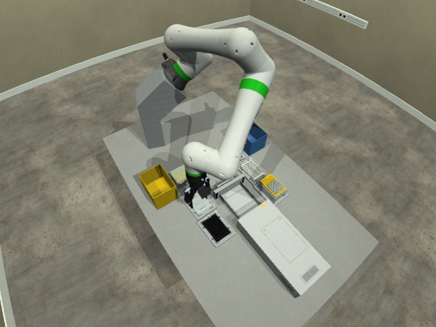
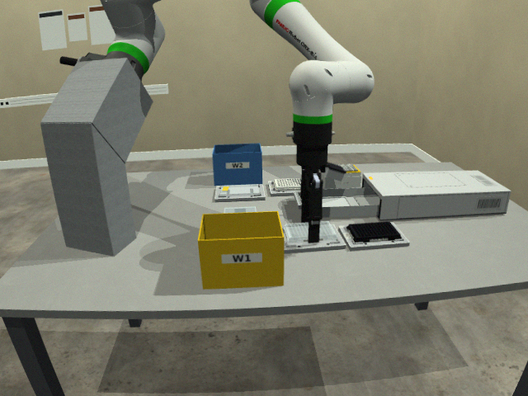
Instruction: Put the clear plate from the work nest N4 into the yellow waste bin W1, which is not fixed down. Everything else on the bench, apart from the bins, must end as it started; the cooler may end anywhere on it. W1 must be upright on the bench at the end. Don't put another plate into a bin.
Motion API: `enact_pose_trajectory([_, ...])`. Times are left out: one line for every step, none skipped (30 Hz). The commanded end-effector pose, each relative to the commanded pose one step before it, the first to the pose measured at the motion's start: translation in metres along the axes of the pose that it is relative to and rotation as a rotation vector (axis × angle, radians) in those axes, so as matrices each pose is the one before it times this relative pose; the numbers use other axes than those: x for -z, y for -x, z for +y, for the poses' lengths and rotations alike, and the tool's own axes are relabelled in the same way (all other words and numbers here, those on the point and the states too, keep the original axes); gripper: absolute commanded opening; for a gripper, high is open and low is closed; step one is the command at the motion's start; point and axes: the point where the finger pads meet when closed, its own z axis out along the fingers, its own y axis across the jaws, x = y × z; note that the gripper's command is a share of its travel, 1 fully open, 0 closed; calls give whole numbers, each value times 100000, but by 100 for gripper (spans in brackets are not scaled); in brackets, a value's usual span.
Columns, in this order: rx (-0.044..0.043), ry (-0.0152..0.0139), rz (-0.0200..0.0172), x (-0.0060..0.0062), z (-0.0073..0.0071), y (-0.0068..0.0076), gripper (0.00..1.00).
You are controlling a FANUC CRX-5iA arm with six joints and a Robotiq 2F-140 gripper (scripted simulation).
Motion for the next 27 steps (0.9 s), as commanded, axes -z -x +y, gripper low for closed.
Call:
enact_pose_trajectory([35,108,120,212,56,-71,10])
enact_pose_trajectory([0,0,0,33,0,0,10])
enact_pose_trajectory([0,0,0,33,0,0,10])
enact_pose_trajectory([0,0,0,33,0,0,10])
enact_pose_trajectory([0,0,0,132,1,0,10])
enact_pose_trajectory([0,0,0,132,1,0,10])
enact_pose_trajectory([0,0,0,132,0,0,10])
enact_pose_trajectory([0,0,0,133,0,0,10])
enact_pose_trajectory([0,0,0,133,0,0,10])
enact_pose_trajectory([0,0,0,133,0,0,10])
enact_pose_trajectory([0,0,0,133,0,0,10])
enact_pose_trajectory([0,0,0,0,0,0,10])
enact_pose_trajectory([0,0,0,0,0,0,10])
enact_pose_trajectory([1,-1,0,137,-1,-1,10])
enact_pose_trajectory([0,0,0,132,0,0,10])
enact_pose_trajectory([0,0,0,132,0,0,10])
enact_pose_trajectory([0,0,0,133,0,0,10])
enact_pose_trajectory([0,0,0,133,0,0,10])
enact_pose_trajectory([0,0,0,133,0,0,10])
enact_pose_trajectory([0,0,0,133,0,0,10])
enact_pose_trajectory([0,0,0,133,0,0,10])
enact_pose_trajectory([0,0,0,133,0,0,10])
enact_pose_trajectory([0,0,0,133,0,0,10])
enact_pose_trajectory([0,0,0,133,0,0,10])
enact_pose_trajectory([0,0,0,133,0,0,10])
enact_pose_trajectory([0,0,0,133,0,0,10])
enact_pose_trajectory([0,0,0,133,0,0,10])
